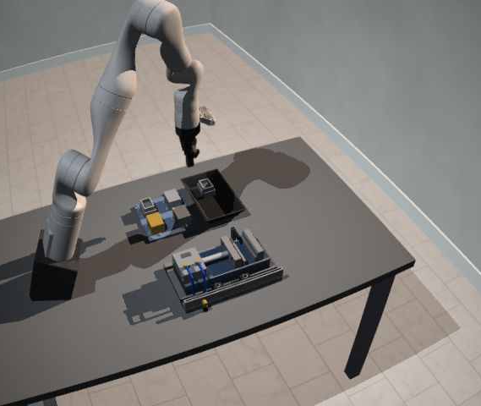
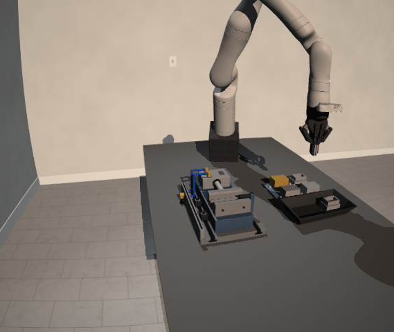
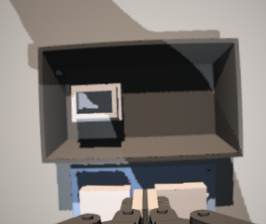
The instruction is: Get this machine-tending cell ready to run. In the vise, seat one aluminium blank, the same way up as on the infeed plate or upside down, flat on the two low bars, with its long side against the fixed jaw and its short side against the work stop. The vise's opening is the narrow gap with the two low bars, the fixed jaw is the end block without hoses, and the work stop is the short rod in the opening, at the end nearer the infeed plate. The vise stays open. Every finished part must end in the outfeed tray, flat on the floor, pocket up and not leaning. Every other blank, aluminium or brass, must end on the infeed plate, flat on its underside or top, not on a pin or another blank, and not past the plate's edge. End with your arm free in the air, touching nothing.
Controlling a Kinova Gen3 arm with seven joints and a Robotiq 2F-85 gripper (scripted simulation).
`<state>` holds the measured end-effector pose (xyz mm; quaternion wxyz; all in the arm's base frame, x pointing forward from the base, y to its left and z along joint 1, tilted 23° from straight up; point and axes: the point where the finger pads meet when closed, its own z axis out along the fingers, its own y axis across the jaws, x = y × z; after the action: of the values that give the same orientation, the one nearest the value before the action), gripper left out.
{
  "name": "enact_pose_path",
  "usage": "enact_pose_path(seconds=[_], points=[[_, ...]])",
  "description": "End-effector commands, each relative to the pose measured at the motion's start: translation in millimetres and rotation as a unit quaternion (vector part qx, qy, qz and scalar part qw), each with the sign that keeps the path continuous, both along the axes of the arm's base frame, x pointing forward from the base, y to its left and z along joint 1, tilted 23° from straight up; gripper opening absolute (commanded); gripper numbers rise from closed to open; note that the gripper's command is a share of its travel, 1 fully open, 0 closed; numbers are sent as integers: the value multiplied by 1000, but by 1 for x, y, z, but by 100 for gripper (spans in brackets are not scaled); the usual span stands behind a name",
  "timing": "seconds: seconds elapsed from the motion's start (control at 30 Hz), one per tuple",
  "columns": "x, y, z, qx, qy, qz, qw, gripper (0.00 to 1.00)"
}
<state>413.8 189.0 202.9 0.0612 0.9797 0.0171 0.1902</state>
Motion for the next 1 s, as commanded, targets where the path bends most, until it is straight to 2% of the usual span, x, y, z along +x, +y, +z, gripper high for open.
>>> enact_pose_path(seconds=[0.0,0.23,0.3,0.57,0.8,0.87,0.97], points=[[2,-9,2,1,0,-4,1000,0],[8,-44,4,0,9,-3,1000,0],[8,-44,4,0,9,-3,1000,0],[11,-109,9,1,18,-1,1000,0],[6,-173,15,4,20,0,1000,0],[6,-173,15,4,20,0,1000,0],[2,-199,17,5,18,0,1000,0]])
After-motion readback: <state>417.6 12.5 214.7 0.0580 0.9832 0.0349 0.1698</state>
